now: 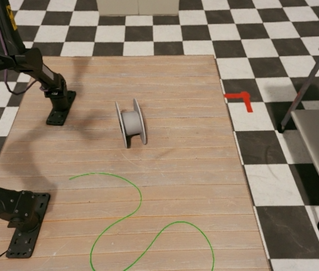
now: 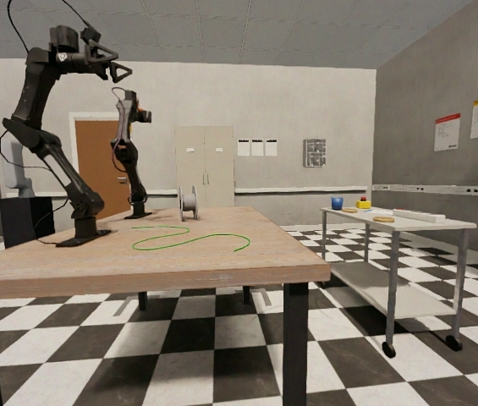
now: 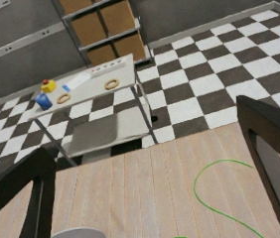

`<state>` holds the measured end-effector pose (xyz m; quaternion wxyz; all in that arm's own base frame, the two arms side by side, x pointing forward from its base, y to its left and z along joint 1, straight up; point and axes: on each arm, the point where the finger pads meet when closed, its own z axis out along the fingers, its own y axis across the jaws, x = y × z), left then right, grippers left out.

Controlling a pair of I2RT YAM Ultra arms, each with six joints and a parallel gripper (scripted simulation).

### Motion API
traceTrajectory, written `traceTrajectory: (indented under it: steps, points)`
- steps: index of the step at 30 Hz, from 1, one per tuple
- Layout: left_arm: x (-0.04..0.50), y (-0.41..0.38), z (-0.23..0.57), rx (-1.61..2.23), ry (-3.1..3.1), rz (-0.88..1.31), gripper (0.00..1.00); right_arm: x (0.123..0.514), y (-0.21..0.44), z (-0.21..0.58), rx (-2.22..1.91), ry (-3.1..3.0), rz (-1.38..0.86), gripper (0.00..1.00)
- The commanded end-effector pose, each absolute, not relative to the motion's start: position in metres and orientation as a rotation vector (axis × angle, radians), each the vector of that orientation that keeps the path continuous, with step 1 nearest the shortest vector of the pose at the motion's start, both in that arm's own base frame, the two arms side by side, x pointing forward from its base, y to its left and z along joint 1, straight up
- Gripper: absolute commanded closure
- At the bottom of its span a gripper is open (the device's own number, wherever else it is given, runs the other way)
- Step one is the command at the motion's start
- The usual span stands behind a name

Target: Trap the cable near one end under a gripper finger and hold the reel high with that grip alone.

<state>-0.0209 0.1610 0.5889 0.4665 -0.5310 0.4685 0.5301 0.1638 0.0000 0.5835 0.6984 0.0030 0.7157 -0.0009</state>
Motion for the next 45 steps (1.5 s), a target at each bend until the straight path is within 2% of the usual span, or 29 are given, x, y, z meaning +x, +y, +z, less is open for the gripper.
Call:
traceTrajectory:
  steps: [1, 10, 14, 19, 27, 31, 37, 45]
  points:
    - [-0.024, 0.18, 0.584, -1.323, 1.159, 1.286, 0.0, 0.18, 0.003, 0.585, -0.015, 1.589, 0.003, 0.0]
    - [-0.028, 0.217, 0.575, -1.324, 1.159, 1.286, 0.0, 0.223, 0.003, 0.573, -0.015, 1.604, 0.003, 0.0]
    - [-0.029, 0.212, 0.578, -1.298, 1.132, 1.307, 0.0, 0.222, 0.003, 0.574, -0.015, 1.577, 0.003, 0.0]
    - [-0.034, 0.26, 0.556, -1.323, 1.156, 1.291, 0.0, 0.266, 0.003, 0.553, -0.015, 1.602, 0.003, 0.0]
    - [-0.041, 0.308, 0.52, -1.317, 1.148, 1.297, 0.0, 0.314, 0.003, 0.517, -0.015, 1.59, 0.003, 0.0]
    - [-0.041, 0.309, 0.516, -1.295, 1.129, 1.311, 0.0, 0.313, 0.003, 0.515, -0.015, 1.558, 0.003, 0.0]
    - [-0.047, 0.356, 0.464, -1.333, 1.163, 1.286, 0.0, 0.358, 0.003, 0.465, -0.015, 1.599, 0.003, 0.0]
    - [-0.048, 0.37, 0.432, -1.319, 1.15, 1.295, 0.0, 0.375, 0.004, 0.43, -0.015, 1.591, 0.003, 0.0]
